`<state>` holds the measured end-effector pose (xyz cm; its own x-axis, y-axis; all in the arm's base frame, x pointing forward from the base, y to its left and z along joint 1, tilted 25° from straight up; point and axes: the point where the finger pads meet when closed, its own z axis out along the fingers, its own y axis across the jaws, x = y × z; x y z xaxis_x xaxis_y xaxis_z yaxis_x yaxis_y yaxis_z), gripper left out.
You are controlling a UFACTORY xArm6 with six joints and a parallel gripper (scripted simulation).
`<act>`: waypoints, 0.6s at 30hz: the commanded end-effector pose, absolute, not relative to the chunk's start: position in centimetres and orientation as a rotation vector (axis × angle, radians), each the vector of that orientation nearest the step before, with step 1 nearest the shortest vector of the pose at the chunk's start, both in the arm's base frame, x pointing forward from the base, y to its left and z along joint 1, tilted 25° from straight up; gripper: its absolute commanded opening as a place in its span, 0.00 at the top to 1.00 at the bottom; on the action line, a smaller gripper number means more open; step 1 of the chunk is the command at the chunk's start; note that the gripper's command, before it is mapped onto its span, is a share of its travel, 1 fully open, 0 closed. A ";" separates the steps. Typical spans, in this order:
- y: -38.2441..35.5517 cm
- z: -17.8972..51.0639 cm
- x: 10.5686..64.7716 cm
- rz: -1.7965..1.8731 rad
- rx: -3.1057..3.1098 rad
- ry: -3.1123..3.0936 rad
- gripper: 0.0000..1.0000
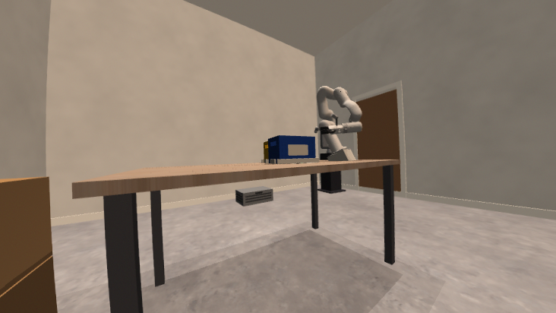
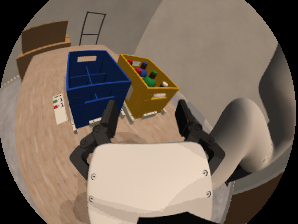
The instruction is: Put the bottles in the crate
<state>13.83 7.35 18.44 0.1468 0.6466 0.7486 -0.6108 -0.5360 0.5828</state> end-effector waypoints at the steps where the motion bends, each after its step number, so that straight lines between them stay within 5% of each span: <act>1: 7.4 18.4 13.8 1.592 1.427 0.036 0.00; 17: 7.4 18.4 13.8 1.592 1.427 0.036 0.00; 18: 7.6 18.9 13.7 1.592 1.427 0.036 0.35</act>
<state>13.83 7.35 18.44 0.1468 0.6466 0.7486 -0.6108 -0.5360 0.5828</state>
